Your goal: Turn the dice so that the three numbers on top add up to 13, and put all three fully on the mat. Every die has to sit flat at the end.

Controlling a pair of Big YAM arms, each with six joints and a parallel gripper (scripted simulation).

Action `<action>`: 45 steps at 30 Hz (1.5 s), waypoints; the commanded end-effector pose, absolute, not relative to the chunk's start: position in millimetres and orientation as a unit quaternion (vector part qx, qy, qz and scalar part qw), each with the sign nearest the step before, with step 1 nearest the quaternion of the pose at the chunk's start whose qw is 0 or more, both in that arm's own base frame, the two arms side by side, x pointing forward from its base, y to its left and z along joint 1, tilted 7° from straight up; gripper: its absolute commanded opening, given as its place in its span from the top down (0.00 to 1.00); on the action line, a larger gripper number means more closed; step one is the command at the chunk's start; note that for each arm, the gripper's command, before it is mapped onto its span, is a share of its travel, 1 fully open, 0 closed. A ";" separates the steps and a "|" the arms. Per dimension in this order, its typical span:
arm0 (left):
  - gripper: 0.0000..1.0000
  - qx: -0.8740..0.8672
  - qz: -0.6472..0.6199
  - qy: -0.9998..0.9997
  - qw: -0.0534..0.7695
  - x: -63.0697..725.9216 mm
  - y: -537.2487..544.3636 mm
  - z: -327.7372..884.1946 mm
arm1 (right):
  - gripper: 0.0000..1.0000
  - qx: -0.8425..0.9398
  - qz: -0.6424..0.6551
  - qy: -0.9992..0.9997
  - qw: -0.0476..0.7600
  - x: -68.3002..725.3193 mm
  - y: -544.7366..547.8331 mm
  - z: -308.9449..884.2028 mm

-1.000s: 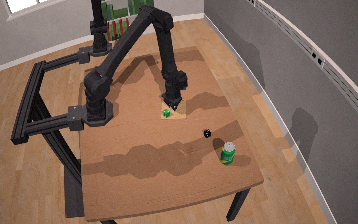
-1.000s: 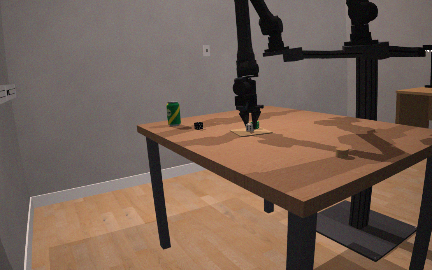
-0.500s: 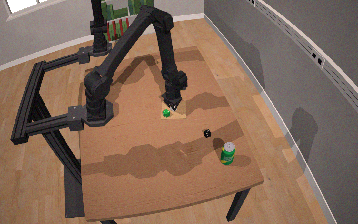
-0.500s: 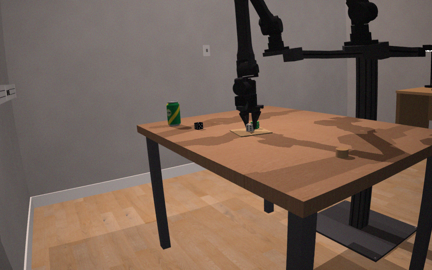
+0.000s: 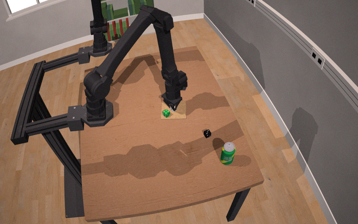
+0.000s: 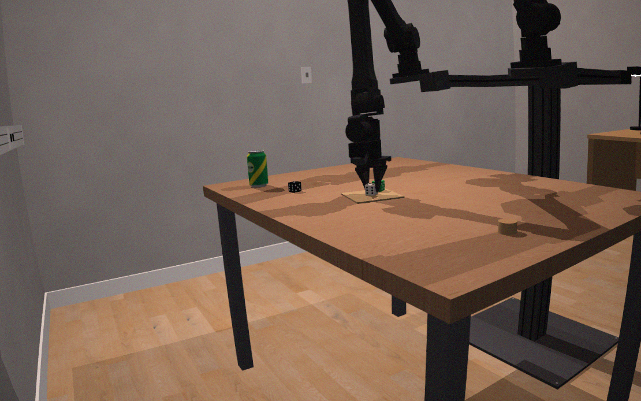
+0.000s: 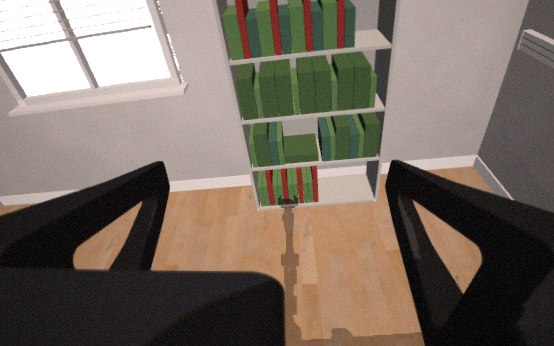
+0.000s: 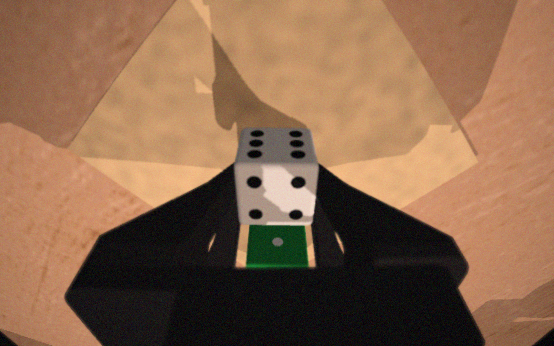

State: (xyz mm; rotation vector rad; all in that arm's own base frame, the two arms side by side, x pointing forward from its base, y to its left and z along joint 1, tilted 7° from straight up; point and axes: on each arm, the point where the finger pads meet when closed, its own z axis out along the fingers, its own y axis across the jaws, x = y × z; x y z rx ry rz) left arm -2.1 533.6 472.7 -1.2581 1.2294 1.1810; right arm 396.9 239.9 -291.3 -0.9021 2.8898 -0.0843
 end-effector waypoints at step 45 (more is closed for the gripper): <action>0.00 -0.498 0.507 0.493 0.502 -4.8 537.7 510.4 | 0.55 -0.300 -0.026 0.952 0.061 389.5 248.0 -231.9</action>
